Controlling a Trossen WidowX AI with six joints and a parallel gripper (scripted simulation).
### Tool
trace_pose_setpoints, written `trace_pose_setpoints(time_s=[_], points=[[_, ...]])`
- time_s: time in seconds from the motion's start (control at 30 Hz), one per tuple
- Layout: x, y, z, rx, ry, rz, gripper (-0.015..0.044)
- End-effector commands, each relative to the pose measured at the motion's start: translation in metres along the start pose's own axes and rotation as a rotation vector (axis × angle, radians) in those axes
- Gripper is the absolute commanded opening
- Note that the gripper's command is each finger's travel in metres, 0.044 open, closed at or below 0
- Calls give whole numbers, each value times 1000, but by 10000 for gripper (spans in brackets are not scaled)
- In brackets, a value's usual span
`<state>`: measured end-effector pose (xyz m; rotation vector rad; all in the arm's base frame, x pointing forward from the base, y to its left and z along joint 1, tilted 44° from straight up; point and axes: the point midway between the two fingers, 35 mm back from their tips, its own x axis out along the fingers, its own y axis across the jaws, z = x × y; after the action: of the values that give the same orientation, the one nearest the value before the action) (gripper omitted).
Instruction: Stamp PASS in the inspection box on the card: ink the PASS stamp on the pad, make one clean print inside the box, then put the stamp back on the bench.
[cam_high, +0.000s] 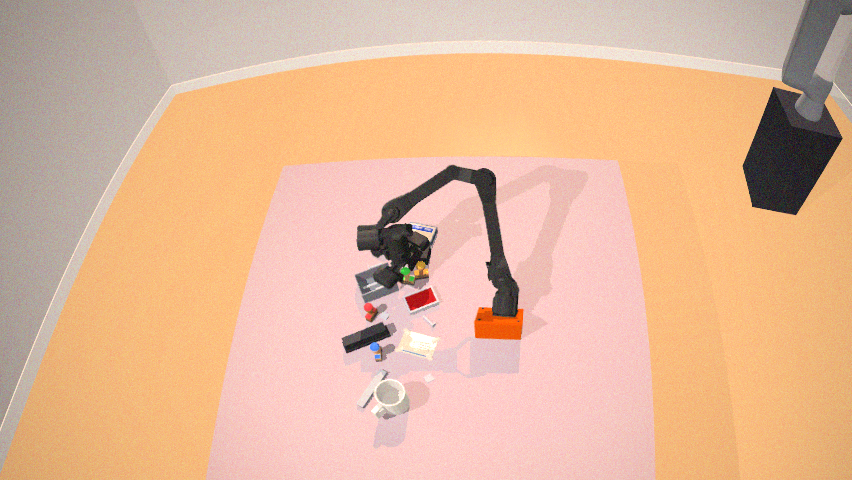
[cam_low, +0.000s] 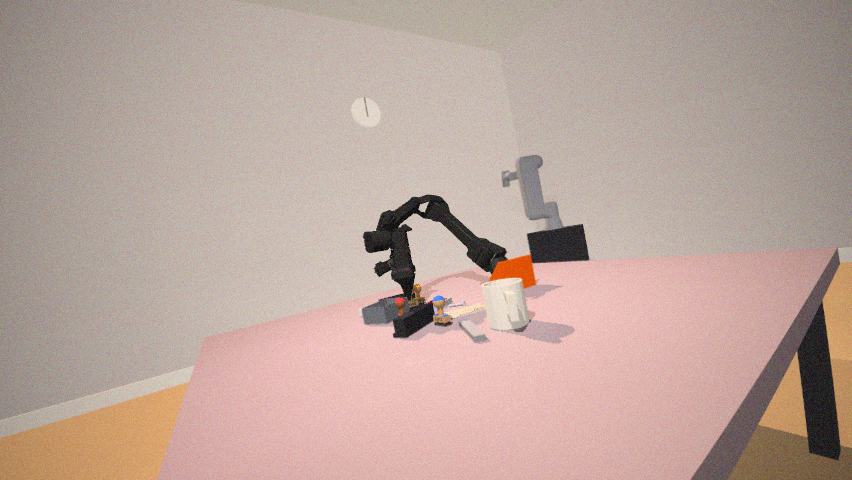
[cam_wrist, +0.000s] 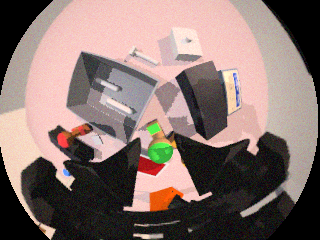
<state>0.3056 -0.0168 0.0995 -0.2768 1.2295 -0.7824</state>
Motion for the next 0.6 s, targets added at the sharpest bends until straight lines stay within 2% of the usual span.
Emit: trace_pose_setpoints(time_s=[0.0,0.2,0.27,0.57], points=[[-8,0,1,-2,0,2,263],[-94,3,0,-50,-33,29,263],[-112,0,-2,-60,-40,32,263],[-114,0,-3,-61,-41,33,263]])
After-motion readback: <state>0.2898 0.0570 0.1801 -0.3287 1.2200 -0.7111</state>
